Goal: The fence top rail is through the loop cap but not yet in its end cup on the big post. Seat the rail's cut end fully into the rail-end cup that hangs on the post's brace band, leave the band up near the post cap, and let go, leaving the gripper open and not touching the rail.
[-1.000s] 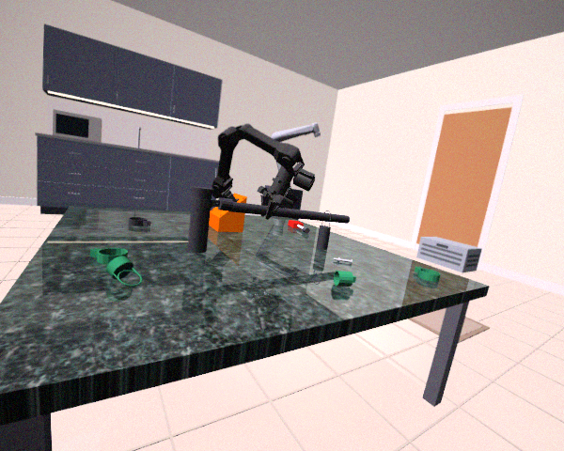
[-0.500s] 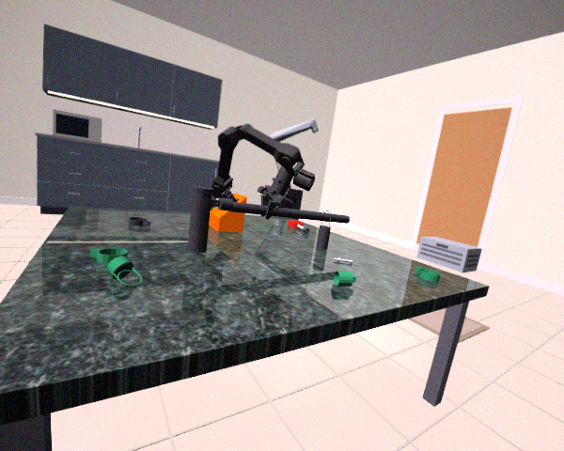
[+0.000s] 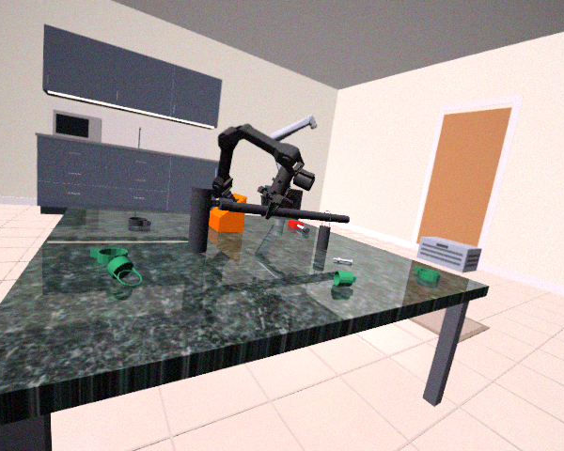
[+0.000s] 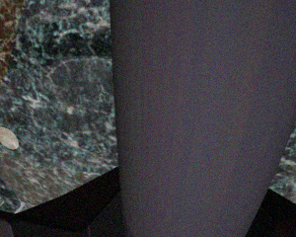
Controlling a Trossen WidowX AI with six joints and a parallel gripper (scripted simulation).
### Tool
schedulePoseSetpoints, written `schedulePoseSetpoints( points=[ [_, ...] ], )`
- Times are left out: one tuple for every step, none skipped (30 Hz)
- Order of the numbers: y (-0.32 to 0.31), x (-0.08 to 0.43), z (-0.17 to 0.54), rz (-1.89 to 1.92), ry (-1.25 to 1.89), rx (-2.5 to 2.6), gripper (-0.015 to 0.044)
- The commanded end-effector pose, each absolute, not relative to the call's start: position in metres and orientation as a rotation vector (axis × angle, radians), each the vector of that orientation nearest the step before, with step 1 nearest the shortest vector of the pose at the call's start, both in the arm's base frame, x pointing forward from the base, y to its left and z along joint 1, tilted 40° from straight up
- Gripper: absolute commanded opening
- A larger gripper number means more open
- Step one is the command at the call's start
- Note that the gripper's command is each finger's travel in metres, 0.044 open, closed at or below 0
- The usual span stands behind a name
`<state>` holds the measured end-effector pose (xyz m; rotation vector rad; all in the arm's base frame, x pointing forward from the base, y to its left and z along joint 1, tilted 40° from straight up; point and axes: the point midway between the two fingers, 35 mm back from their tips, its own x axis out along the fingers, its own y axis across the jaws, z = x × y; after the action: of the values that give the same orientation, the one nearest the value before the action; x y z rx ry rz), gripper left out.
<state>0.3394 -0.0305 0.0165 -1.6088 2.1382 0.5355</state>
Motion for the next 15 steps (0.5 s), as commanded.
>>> schedulePoseSetpoints(
  points=[
    [-0.0305,0.3395,0.0169,0.534,2.139,-1.61,0.0],
    [-0.0305,0.3395,0.017,0.534,2.139,-1.61,0.0],
    [-0.0306,0.3396,0.0171,0.534,2.139,-1.611,0.0],
    [-0.0306,0.3396,0.0172,0.534,2.139,-1.611,0.0],
    [-0.0306,0.3396,0.0174,0.534,2.139,-1.611,0.0],
    [-0.0306,0.3397,0.0175,0.534,2.139,-1.611,0.0],
    [-0.0307,0.3397,0.0176,0.534,2.14,-1.612,0.0],
    [-0.0307,0.3397,0.0177,0.534,2.14,-1.612,0.0],
    [-0.0307,0.3397,0.0178,0.534,2.14,-1.612,0.0],
    [-0.0307,0.3398,0.0179,0.533,2.14,-1.612,0.0],
    [-0.0308,0.3398,0.0181,0.533,2.14,-1.613,0.0],
    [-0.0308,0.3398,0.0182,0.533,2.14,-1.613,0.0],
    [-0.0308,0.3399,0.0183,0.533,2.141,-1.613,0.0],
    [-0.0308,0.3399,0.0184,0.533,2.141,-1.613,0.0],
    [-0.0309,0.3399,0.0185,0.533,2.141,-1.613,0.0]
  ],
)
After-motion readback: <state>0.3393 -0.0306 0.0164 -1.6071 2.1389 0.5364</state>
